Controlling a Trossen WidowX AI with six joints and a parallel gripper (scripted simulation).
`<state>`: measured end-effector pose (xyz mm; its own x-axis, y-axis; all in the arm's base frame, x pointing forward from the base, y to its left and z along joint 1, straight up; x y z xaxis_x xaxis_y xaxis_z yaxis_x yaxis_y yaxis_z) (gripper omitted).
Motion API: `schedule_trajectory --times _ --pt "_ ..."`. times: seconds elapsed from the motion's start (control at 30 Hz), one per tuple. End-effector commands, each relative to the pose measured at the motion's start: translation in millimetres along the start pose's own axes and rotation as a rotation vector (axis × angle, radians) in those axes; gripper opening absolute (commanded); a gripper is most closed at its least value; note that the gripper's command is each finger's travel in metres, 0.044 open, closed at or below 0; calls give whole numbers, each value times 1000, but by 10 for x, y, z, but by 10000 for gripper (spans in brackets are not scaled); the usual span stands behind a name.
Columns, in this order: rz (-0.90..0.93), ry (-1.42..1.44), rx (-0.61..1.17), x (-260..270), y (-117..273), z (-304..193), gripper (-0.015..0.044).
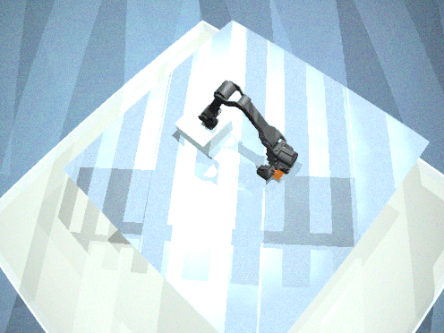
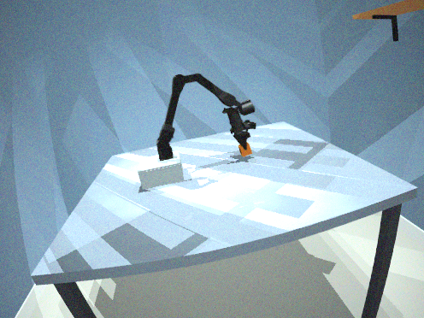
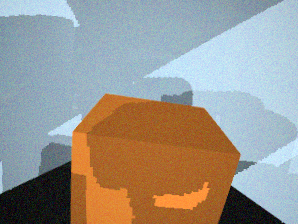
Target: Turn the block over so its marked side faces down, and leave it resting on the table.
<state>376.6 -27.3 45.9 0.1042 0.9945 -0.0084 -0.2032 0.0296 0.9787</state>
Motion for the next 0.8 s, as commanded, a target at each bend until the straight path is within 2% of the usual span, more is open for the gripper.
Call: schedule_trajectory --times 0.0,0.6,0.77 --pt "-5 4 -53 -1 -3 -17 0" --pt "-14 1 -326 1 -1 -191 0" --pt "-14 1 -351 1 1 -210 0"
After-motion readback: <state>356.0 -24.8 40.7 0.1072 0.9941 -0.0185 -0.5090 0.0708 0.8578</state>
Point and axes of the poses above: the point midway between the two fingers, 35 mm back from their tips, its own y axis back along the fingers, its own x axis across the jaws, z = x × y, the point moved 4 cm from there along y, back along the fingers, and after that the axes turned 2 degrees about y, right-handed, at the moved point
